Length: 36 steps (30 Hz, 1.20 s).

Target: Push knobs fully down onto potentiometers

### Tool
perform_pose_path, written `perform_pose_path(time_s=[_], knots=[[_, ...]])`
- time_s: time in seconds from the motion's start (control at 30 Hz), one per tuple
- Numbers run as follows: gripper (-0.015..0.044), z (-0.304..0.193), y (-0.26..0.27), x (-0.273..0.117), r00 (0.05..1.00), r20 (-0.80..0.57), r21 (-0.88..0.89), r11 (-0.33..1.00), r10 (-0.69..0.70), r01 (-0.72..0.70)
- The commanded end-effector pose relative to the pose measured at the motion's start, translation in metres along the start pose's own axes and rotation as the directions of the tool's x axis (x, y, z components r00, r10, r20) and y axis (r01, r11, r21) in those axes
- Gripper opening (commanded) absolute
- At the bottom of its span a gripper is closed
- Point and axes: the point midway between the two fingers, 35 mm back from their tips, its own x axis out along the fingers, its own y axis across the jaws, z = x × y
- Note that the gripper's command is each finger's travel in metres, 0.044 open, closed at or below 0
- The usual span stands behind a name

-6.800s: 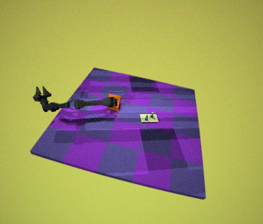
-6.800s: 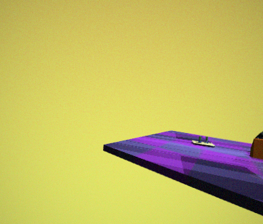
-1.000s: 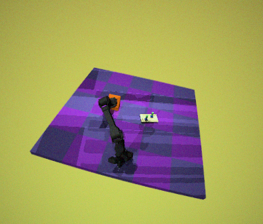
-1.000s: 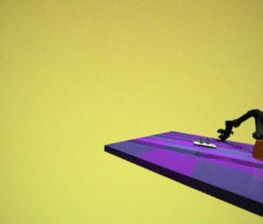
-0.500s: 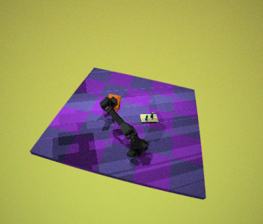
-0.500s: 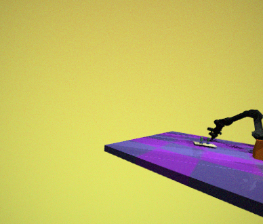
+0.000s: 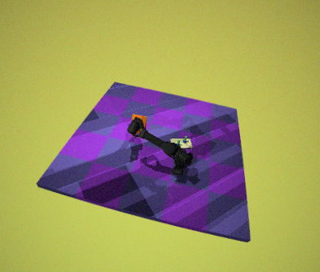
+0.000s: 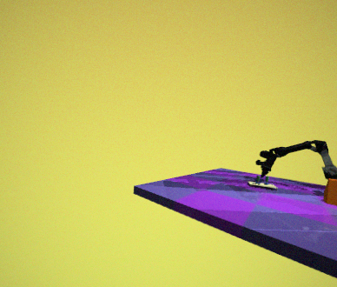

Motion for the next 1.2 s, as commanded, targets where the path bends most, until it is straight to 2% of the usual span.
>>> perform_pose_path(time_s=[0.0, 0.3, 0.63, 0.93, 1.17], knots=[[0.0, 0.005, 0.034, -0.002, 0.998, -0.046, -0.072, 0.996, 0.047, -0.051], [0.0, 0.006, 0.119, -0.019, 0.977, -0.184, -0.291, 0.944, 0.106, -0.157], [0.0, -0.007, 0.193, -0.052, 0.951, -0.306, -0.544, 0.814, 0.035, -0.205], [0.0, -0.019, 0.232, -0.081, 0.939, -0.333, -0.718, 0.669, -0.088, -0.192], [0.0, -0.026, 0.231, -0.063, 0.939, -0.333, -0.721, 0.666, -0.091, -0.191]])
